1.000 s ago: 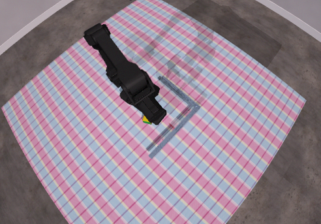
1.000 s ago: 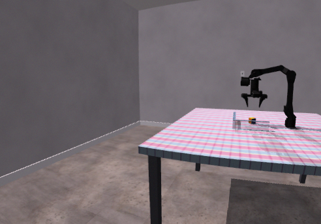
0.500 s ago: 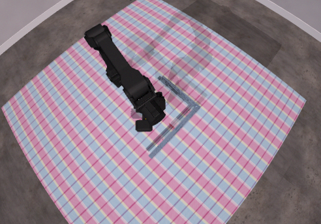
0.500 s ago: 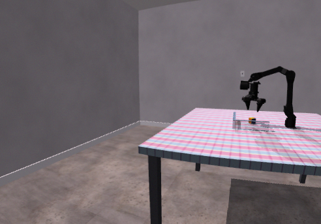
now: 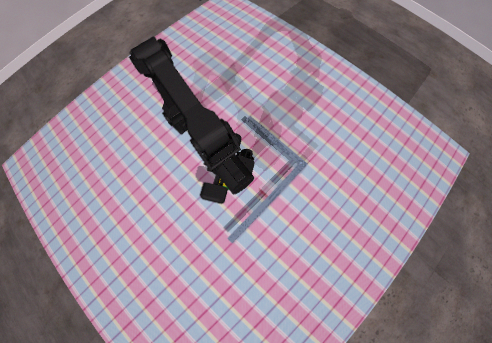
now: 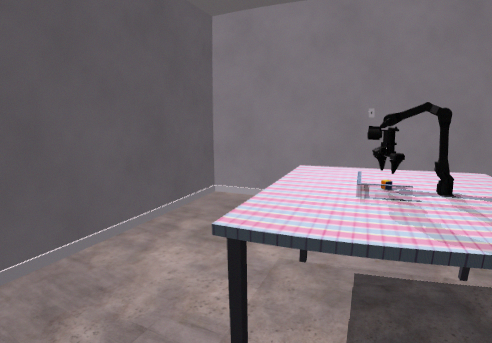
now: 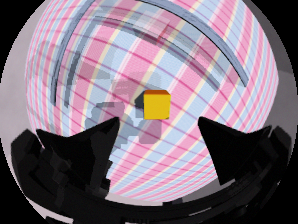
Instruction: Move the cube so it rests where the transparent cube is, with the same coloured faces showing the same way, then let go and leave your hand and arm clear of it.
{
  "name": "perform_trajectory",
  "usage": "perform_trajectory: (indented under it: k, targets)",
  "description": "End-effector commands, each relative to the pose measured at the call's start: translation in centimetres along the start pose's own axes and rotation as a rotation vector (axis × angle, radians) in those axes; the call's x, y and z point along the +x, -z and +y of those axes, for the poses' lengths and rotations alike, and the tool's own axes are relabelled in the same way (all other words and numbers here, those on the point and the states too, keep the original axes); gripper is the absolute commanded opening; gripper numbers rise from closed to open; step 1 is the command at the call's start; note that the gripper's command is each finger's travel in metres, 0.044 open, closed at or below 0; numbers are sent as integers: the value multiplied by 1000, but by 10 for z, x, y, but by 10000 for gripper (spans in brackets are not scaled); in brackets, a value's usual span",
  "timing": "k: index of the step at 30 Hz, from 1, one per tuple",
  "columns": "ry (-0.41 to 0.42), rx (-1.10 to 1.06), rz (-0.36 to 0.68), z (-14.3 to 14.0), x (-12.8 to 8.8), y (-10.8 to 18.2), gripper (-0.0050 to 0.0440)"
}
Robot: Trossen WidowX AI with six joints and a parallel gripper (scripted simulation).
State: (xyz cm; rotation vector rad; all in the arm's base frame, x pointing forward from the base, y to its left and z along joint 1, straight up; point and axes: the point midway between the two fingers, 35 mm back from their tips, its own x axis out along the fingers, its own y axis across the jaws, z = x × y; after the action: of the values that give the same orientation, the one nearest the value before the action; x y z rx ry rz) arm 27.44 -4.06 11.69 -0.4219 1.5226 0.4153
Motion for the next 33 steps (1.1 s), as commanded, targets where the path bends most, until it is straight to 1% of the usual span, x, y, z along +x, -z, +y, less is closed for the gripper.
perform_trajectory:
  k: [1, 33]
  targets:
    - [9, 3, -12, -1, 1, -1, 440]
    - [9, 3, -12, -1, 46, -2, 440]
